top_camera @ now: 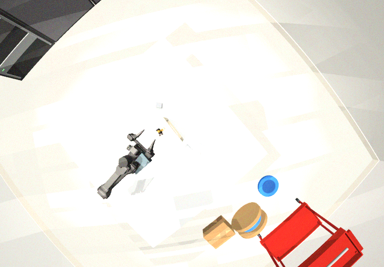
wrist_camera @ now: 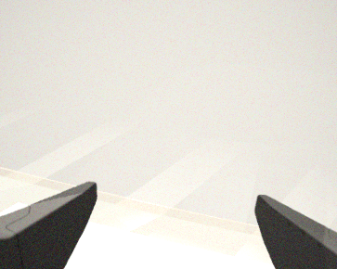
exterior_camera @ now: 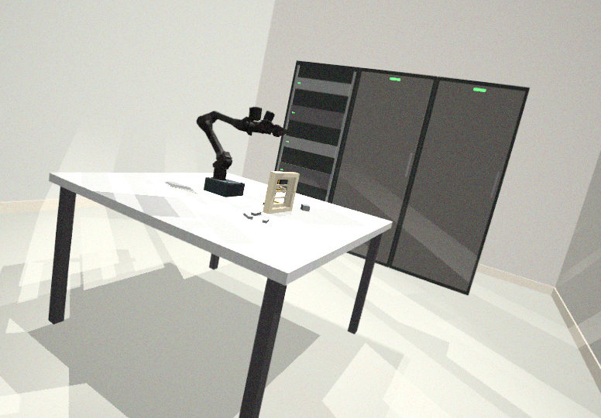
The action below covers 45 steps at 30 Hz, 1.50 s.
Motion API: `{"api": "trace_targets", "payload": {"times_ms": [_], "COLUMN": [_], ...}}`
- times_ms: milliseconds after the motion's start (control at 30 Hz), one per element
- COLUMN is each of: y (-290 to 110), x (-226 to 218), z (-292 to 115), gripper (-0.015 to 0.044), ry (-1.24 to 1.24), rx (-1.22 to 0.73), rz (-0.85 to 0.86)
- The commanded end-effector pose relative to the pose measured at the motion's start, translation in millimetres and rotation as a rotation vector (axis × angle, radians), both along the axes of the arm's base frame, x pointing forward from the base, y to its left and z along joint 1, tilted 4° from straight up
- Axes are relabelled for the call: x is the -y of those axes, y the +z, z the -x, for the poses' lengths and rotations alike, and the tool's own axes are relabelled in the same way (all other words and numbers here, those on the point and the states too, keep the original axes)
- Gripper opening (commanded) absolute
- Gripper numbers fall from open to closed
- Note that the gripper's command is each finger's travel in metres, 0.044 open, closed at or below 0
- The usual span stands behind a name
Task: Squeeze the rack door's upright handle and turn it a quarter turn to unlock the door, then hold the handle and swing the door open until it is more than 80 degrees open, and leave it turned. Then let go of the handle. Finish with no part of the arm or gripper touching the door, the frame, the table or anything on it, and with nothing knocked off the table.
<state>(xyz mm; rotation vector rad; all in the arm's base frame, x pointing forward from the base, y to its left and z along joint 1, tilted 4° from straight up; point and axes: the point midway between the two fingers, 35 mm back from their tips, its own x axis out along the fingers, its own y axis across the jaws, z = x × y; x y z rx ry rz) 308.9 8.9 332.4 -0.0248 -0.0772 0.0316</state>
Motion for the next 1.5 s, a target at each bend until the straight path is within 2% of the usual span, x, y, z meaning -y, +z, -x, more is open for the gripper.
{"api": "trace_targets", "payload": {"times_ms": [0,100,833,1467], "y": [0,-6,-67,-118], "x": [0,0,0,-3], "z": [-1,-8,-60,-66], "gripper": [0.0374,0.0298,0.0298,0.0298], "ry": [0.000,0.002,-0.005,-0.034], "rx": [-0.004,-0.062,-0.588,-1.066], "rz": [0.000,-0.007,-0.038,-0.104]}}
